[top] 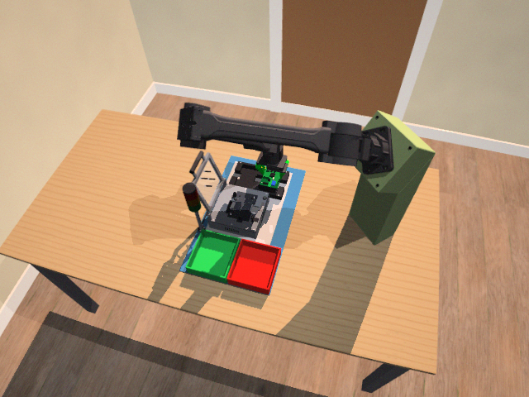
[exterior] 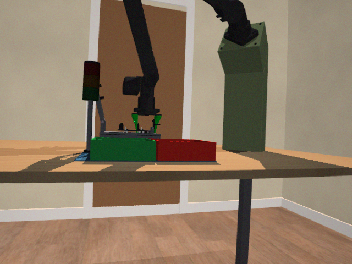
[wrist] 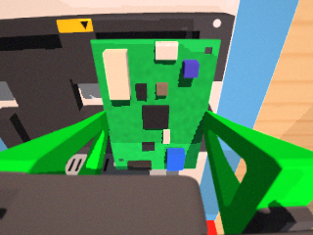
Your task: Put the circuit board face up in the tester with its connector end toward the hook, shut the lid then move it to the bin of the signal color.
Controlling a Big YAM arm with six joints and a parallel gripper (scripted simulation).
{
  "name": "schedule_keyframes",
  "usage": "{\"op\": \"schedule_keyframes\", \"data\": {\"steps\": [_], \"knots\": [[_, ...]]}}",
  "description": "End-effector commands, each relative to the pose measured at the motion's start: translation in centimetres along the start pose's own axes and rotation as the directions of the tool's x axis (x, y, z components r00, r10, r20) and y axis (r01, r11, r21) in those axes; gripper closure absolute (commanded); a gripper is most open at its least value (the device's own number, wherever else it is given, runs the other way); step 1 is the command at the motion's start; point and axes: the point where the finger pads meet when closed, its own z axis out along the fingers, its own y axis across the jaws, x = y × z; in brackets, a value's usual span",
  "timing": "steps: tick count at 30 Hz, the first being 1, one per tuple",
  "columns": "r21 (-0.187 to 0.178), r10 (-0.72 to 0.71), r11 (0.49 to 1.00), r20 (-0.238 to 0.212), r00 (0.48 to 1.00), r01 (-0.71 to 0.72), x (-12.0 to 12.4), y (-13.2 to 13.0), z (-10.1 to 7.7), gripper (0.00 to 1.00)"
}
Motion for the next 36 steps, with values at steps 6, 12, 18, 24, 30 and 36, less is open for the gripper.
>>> {"op": "schedule_keyframes", "data": {"steps": [6, 12, 18, 24, 30, 36], "knots": [[-0.015, 0.001, 1.000, 0.017, 1.000, -0.001, -0.4, 0.4, -5.0, 0.28], [-0.016, 0.000, 1.000, 0.017, 1.000, 0.000, -0.4, 0.5, -6.5, 0.28], [-0.011, -0.024, 1.000, 0.004, 1.000, 0.024, 0.5, 0.9, -6.4, 0.28], [-0.004, -0.015, 1.000, 0.006, 1.000, 0.015, 0.2, 0.5, -6.3, 0.28], [-0.005, -0.011, 1.000, 0.006, 1.000, 0.011, 0.2, 0.5, -6.3, 0.28], [-0.005, -0.011, 1.000, 0.006, 1.000, 0.011, 0.2, 0.5, -6.3, 0.28]]}}
